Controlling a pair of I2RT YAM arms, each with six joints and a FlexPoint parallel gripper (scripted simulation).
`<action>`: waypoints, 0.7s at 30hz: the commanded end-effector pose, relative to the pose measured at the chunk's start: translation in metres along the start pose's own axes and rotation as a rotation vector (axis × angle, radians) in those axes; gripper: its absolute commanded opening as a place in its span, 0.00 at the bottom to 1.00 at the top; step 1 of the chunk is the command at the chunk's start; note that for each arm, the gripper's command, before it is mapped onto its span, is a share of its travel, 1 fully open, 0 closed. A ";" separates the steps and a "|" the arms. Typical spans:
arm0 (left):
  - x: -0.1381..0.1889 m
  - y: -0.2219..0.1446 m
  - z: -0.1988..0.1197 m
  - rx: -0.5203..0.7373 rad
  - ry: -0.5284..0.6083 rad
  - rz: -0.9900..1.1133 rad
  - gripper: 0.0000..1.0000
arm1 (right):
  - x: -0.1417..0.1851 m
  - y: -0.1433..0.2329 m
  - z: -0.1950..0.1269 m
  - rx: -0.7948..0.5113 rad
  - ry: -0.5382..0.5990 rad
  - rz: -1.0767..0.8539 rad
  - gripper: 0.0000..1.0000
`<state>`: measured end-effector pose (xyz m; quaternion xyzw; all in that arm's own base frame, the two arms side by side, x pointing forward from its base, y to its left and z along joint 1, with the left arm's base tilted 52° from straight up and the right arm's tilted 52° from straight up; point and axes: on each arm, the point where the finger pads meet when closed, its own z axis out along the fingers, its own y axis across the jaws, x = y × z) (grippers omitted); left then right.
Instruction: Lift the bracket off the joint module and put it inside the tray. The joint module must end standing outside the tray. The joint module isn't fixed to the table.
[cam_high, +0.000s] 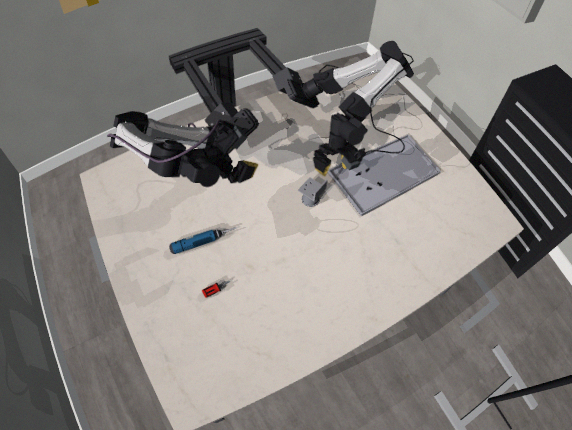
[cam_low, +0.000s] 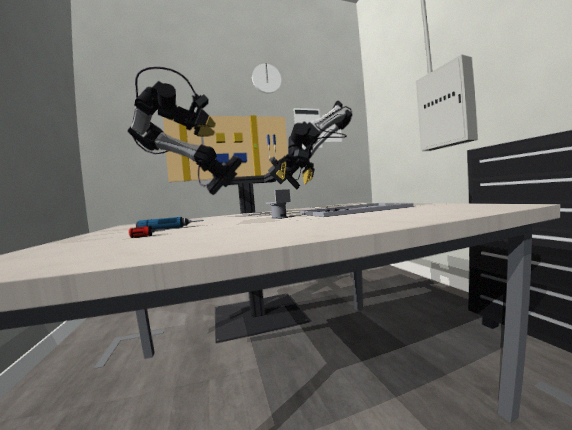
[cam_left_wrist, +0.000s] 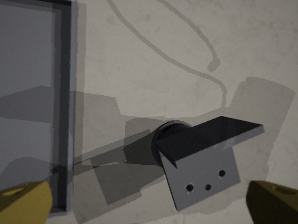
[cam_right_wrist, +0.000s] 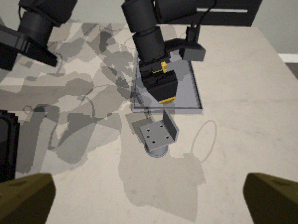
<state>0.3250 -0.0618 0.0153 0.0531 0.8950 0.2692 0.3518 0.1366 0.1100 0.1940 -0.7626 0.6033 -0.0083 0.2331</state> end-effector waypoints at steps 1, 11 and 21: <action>0.019 -0.019 -0.015 -0.054 0.016 0.259 1.00 | 0.006 0.011 0.000 -0.006 0.034 0.009 1.00; 0.038 -0.056 -0.041 -0.048 -0.049 0.554 1.00 | 0.007 0.011 0.002 -0.005 0.035 0.009 1.00; 0.042 -0.055 -0.028 -0.062 0.109 0.886 0.44 | 0.005 0.009 0.000 0.001 0.026 0.008 1.00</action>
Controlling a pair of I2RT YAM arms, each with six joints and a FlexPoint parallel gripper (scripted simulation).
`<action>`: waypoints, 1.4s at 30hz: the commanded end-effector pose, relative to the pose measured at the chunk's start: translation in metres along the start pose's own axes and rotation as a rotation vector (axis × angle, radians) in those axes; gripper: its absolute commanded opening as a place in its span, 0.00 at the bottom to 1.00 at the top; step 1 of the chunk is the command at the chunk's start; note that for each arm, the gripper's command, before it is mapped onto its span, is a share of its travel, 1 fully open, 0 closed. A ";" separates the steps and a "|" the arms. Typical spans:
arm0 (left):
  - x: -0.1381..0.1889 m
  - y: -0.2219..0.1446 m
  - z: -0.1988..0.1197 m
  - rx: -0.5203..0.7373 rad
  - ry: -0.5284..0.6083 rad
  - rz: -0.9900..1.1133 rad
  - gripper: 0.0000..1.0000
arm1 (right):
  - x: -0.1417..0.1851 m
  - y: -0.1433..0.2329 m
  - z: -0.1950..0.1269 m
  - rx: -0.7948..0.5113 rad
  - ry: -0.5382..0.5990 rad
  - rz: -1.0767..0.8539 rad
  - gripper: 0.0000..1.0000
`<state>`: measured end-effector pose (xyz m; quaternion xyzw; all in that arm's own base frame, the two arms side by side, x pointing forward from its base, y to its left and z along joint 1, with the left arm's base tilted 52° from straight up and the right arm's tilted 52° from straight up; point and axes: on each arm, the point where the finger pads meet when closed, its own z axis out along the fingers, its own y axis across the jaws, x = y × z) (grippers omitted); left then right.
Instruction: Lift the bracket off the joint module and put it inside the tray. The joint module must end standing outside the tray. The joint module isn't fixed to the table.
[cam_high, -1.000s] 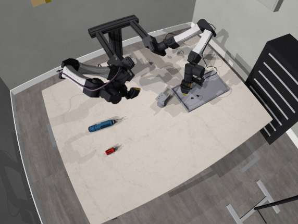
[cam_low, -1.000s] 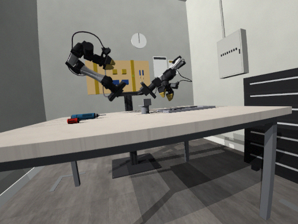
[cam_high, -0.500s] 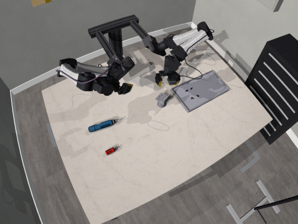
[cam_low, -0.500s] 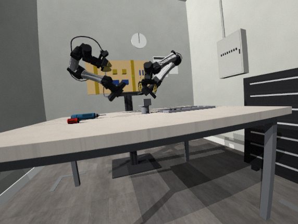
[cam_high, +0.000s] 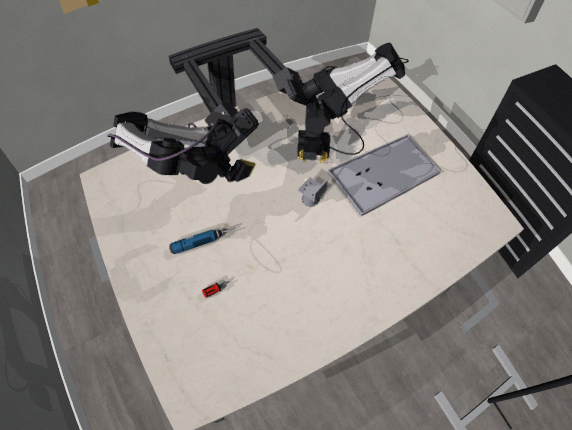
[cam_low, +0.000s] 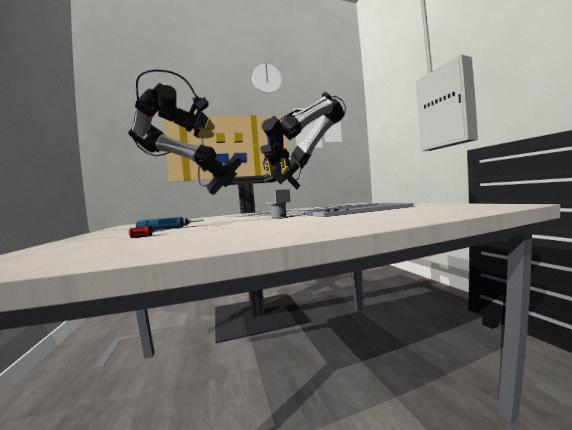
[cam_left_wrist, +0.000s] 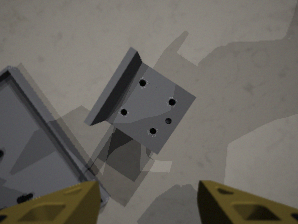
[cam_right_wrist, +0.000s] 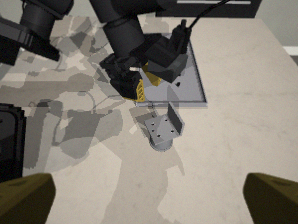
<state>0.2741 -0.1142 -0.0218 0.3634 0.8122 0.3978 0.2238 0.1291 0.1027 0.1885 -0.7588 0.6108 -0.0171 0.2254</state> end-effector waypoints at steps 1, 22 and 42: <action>-0.001 0.005 0.006 0.014 0.086 0.148 0.44 | -0.001 -0.001 0.000 0.000 0.000 -0.004 1.00; -0.032 0.031 0.062 0.172 0.343 0.590 0.30 | 0.025 -0.027 0.006 0.123 0.084 0.164 1.00; -0.020 0.036 0.107 0.148 0.337 0.556 0.18 | 0.027 -0.030 0.007 0.130 0.077 0.202 1.00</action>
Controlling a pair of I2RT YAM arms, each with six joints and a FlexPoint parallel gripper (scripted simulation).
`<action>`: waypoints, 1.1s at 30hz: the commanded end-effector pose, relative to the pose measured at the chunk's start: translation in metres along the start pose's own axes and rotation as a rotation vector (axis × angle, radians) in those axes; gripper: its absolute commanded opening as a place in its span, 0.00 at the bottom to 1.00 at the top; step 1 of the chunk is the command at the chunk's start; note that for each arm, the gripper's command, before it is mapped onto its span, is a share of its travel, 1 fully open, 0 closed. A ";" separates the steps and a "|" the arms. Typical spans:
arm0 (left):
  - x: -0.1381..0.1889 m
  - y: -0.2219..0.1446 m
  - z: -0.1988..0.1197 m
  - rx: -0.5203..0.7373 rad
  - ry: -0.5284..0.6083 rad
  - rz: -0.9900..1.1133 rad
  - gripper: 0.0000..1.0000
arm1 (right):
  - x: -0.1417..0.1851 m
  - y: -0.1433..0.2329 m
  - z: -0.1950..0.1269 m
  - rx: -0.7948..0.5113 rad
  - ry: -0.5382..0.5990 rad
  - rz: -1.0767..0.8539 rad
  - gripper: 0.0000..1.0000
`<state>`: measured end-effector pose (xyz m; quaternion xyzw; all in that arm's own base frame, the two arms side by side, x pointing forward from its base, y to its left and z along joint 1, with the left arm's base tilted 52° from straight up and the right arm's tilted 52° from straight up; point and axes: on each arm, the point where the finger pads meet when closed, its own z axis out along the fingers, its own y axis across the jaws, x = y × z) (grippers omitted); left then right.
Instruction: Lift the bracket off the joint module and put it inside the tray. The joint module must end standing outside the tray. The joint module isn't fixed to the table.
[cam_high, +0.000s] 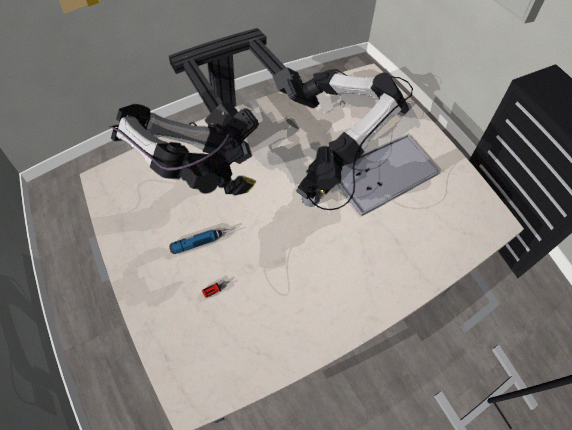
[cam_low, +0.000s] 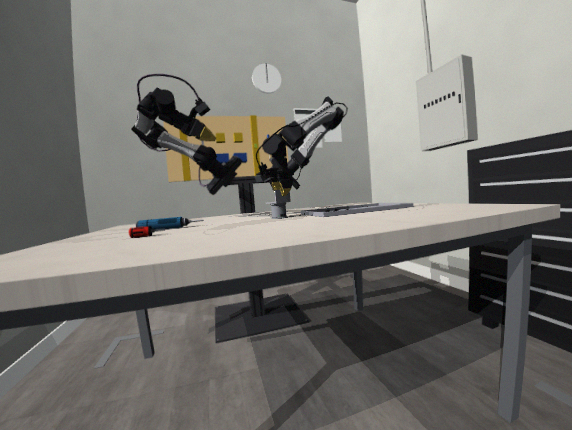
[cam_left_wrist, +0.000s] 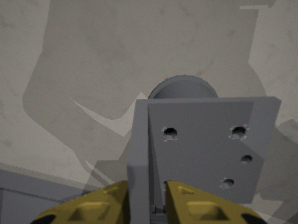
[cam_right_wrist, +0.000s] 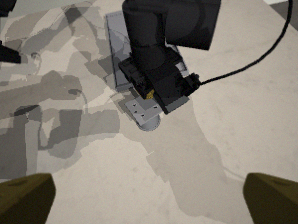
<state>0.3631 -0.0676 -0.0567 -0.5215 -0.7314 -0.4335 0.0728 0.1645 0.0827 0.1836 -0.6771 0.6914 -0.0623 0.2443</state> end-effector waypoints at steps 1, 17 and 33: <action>0.001 0.010 0.004 -0.020 -0.013 -0.027 0.16 | -0.002 -0.002 -0.002 0.011 -0.009 0.000 1.00; -0.002 0.008 -0.010 -0.019 -0.024 -0.019 0.00 | -0.002 -0.002 -0.002 0.011 -0.009 0.000 1.00; -0.011 0.013 -0.042 -0.038 -0.065 -0.032 0.00 | -0.002 -0.002 -0.002 0.011 -0.009 0.000 1.00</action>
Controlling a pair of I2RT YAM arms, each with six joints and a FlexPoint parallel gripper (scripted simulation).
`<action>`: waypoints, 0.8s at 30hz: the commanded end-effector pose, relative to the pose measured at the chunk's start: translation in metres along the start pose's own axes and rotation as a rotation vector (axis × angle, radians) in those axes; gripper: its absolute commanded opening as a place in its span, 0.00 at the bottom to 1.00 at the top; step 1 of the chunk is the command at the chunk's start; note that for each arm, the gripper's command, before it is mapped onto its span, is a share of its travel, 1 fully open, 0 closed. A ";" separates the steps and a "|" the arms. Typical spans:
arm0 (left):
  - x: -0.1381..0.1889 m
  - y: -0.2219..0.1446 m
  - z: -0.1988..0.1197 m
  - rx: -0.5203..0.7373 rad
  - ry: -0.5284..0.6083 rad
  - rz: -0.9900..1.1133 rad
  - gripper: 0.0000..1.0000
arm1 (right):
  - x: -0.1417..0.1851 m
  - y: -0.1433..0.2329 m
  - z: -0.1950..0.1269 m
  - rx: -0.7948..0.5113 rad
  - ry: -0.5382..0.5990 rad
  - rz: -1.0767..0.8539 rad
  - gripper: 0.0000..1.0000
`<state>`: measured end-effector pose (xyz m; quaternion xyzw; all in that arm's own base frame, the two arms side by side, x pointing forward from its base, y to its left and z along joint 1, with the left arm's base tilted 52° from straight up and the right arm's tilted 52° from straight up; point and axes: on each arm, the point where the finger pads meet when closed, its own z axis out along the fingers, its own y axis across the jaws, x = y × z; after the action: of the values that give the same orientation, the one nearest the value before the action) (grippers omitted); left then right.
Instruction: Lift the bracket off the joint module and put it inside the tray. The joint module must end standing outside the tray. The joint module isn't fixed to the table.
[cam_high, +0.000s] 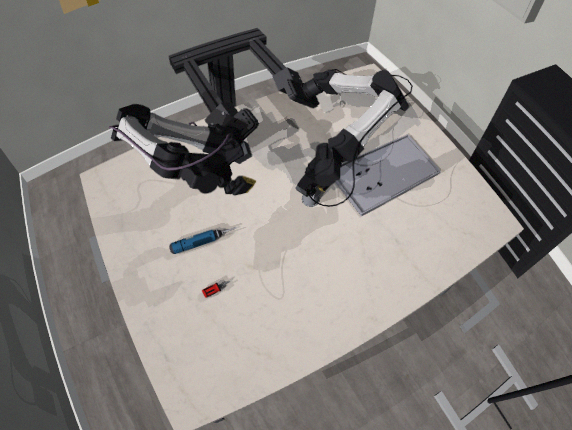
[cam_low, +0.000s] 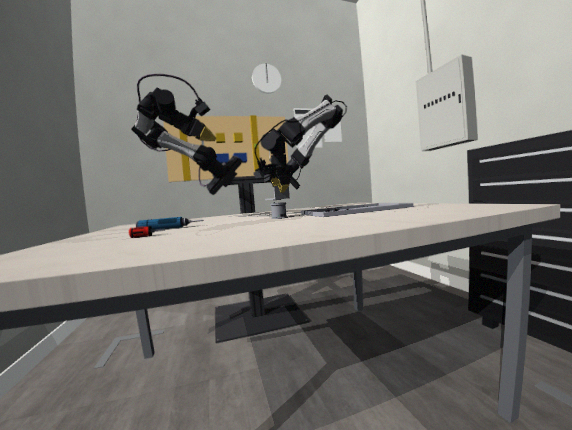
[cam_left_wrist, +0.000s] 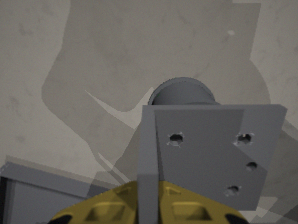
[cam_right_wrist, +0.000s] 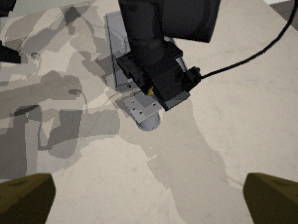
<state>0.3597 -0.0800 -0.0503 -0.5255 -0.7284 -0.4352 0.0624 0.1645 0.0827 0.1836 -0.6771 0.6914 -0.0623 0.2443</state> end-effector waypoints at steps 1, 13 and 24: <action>-0.007 0.013 -0.029 -0.022 -0.048 -0.029 0.00 | -0.002 -0.002 -0.002 0.011 -0.009 0.000 1.00; 0.002 0.003 -0.034 0.011 -0.001 -0.009 0.00 | -0.003 -0.011 -0.001 0.049 -0.005 0.021 1.00; 0.042 0.035 -0.028 -0.019 -0.008 0.106 0.00 | -0.054 -0.059 0.061 0.168 0.014 0.113 1.00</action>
<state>0.3522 -0.0863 -0.0172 -0.5469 -0.7128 -0.4325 0.0763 0.2039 0.1182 0.1714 -0.6555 0.7049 -0.0777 0.2596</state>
